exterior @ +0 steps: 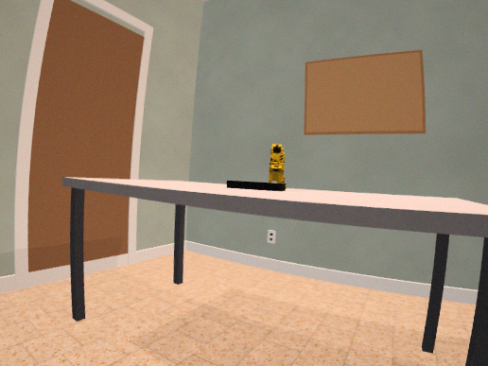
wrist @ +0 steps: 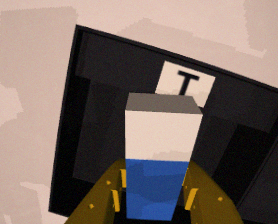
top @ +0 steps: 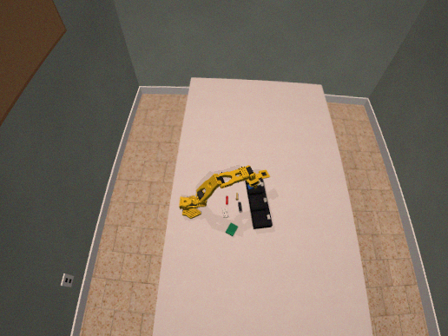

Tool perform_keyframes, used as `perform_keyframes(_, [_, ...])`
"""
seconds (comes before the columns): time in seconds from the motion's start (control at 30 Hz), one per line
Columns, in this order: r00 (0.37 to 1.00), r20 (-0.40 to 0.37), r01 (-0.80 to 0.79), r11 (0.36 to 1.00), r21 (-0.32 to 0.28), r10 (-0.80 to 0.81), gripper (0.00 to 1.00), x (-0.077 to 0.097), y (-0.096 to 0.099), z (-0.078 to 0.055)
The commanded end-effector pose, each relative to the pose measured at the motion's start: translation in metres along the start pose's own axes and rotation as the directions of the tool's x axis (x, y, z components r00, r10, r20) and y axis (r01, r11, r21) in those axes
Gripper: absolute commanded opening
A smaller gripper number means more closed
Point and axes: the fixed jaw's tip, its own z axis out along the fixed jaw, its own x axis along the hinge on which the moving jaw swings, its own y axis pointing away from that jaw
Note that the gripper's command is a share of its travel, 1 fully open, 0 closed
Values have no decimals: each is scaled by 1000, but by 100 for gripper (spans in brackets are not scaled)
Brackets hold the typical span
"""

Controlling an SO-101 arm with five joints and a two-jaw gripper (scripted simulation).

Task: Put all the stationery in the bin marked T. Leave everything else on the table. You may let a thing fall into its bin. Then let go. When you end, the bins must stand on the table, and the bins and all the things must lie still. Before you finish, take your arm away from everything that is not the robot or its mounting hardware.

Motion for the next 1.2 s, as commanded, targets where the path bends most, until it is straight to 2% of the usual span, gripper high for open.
perform_keyframes(0.0, [996, 86, -16, 1000, -1, 16, 0, -13, -2, -17])
perform_keyframes(0.7, [996, 86, -16, 1000, -1, 16, 1, -13, -2, -14])
perform_keyframes(0.93, [996, 86, -16, 1000, -1, 16, 5, -13, -2, -14])
perform_keyframes(1.17, [996, 86, -16, 1000, -1, 16, 14, -13, -2, -14])
